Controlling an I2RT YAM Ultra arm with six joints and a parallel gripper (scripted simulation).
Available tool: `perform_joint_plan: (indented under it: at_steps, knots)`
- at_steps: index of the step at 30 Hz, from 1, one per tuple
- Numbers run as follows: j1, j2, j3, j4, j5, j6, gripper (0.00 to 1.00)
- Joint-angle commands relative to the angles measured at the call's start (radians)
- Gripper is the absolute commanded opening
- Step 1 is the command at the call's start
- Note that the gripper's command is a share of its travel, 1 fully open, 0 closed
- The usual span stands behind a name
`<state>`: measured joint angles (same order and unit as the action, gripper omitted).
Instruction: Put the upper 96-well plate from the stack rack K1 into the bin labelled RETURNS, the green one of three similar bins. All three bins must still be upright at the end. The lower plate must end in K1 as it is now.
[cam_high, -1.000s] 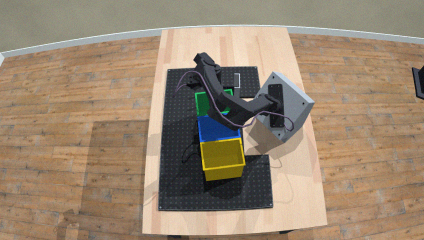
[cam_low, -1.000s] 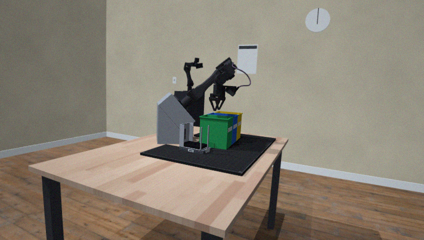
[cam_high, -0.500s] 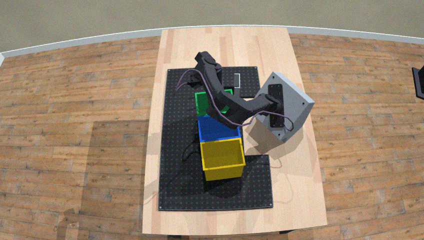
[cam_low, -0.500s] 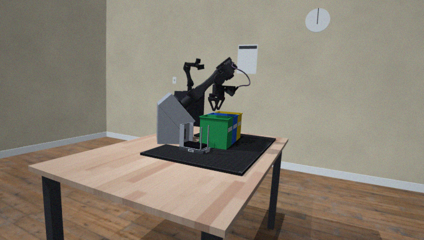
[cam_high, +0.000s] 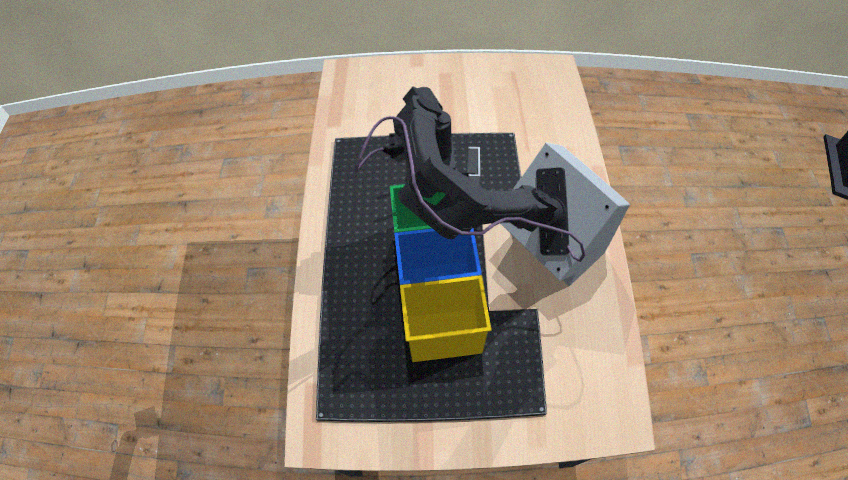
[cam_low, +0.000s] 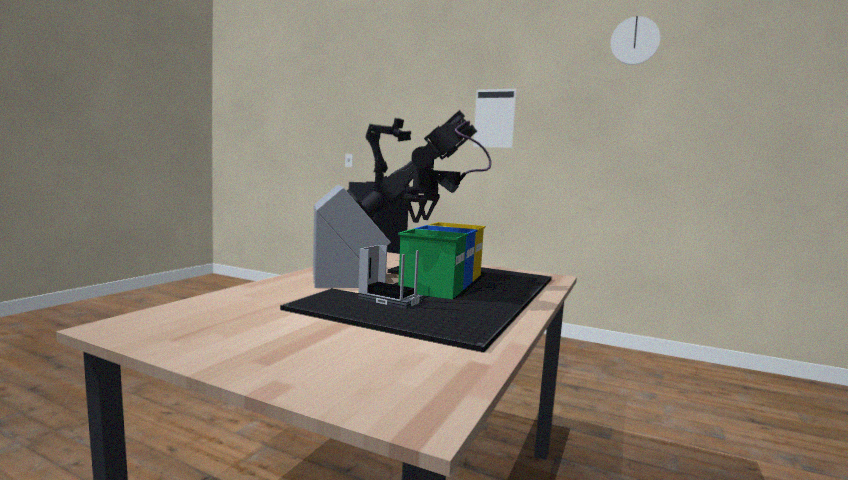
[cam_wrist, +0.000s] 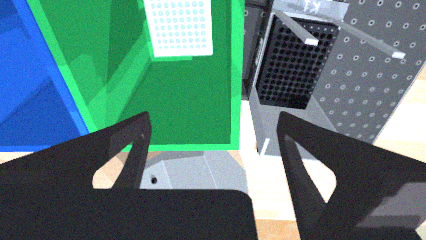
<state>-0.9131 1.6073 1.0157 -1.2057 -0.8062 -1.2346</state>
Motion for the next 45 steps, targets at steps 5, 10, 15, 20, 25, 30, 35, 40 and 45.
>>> perform_joint_plan:
  at_steps: [5, 10, 15, 20, 25, 30, 35, 40, 45]
  knots:
    - [-0.057, 0.066, 0.054, 0.034, 0.008, -0.077, 0.82]
    - [-0.086, 0.125, 0.074, 0.045, 0.015, -0.118, 0.82]
    - [-0.113, 0.187, 0.099, 0.056, 0.021, -0.154, 0.82]
    - [-0.129, 0.225, 0.118, 0.061, 0.020, -0.175, 0.82]
    - [-0.138, 0.252, 0.132, 0.064, 0.022, -0.189, 0.82]
    - [-0.137, 0.221, 0.132, 0.050, 0.019, -0.189, 0.82]
    - [-0.137, 0.221, 0.132, 0.050, 0.019, -0.189, 0.82]
    - [-0.137, 0.221, 0.132, 0.050, 0.019, -0.187, 0.82]
    - [-0.137, 0.221, 0.132, 0.050, 0.019, -0.187, 0.82]
